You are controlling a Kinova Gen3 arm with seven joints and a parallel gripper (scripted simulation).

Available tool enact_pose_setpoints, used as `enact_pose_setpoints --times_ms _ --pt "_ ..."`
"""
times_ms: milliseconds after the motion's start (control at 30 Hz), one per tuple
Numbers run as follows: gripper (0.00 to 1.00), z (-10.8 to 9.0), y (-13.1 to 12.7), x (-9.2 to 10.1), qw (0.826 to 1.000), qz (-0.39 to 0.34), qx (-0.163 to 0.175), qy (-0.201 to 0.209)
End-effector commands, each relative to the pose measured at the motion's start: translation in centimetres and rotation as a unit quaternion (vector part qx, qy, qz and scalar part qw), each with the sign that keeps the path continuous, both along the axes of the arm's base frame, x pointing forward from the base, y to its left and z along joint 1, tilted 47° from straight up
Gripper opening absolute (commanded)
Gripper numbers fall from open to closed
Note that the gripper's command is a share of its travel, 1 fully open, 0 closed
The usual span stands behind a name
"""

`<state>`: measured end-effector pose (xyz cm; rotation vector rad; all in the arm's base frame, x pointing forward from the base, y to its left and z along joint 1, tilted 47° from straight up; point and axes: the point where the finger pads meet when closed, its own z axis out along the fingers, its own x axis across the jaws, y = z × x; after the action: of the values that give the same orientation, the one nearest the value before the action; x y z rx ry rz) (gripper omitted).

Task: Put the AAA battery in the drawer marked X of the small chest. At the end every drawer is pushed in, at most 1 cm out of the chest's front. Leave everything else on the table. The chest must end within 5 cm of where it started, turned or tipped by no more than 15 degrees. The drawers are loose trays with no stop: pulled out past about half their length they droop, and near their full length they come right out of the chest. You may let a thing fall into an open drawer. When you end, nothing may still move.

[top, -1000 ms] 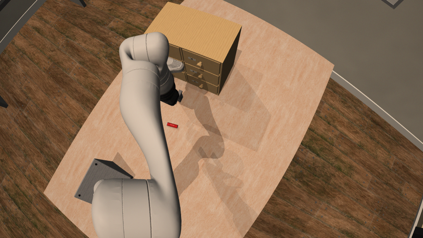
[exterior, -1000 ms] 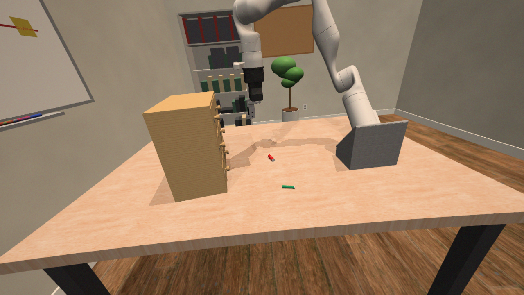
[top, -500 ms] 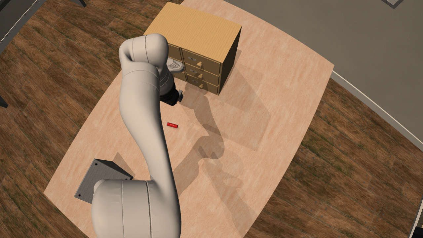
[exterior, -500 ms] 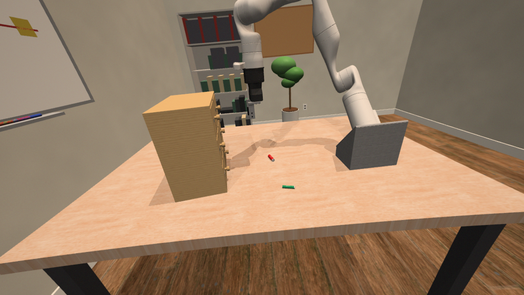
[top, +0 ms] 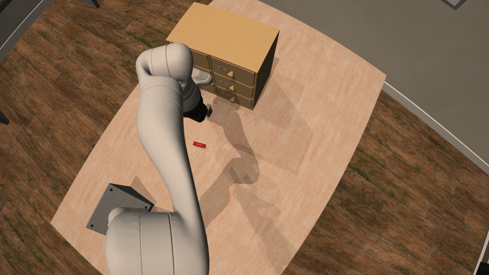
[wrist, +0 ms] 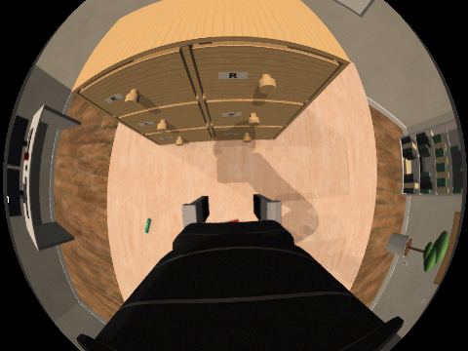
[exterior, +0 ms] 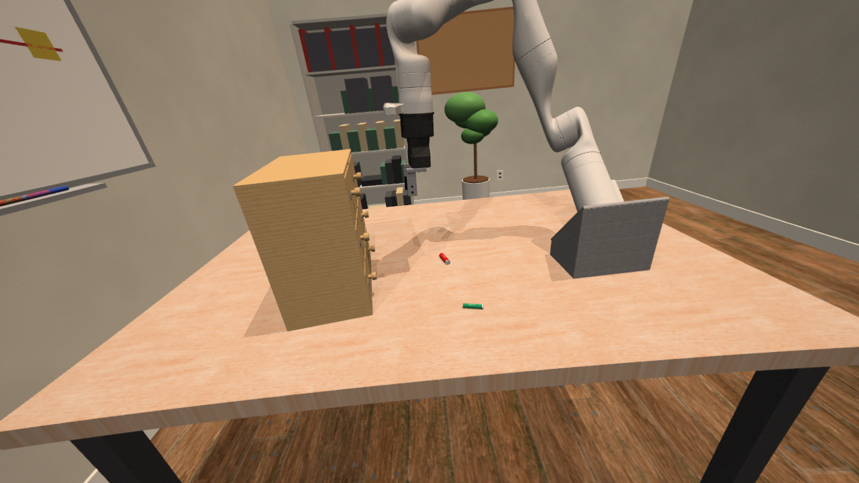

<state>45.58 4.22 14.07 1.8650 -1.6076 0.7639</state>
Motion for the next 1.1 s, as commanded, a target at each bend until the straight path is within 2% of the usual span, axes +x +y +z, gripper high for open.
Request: enact_pose_setpoints --times_ms 0,1067 --pt "1.0 0.0 0.1 0.0 1.0 0.004 0.001 -0.002" --pt "1.0 -1.0 -0.9 1.0 0.997 0.057 0.01 -0.051"
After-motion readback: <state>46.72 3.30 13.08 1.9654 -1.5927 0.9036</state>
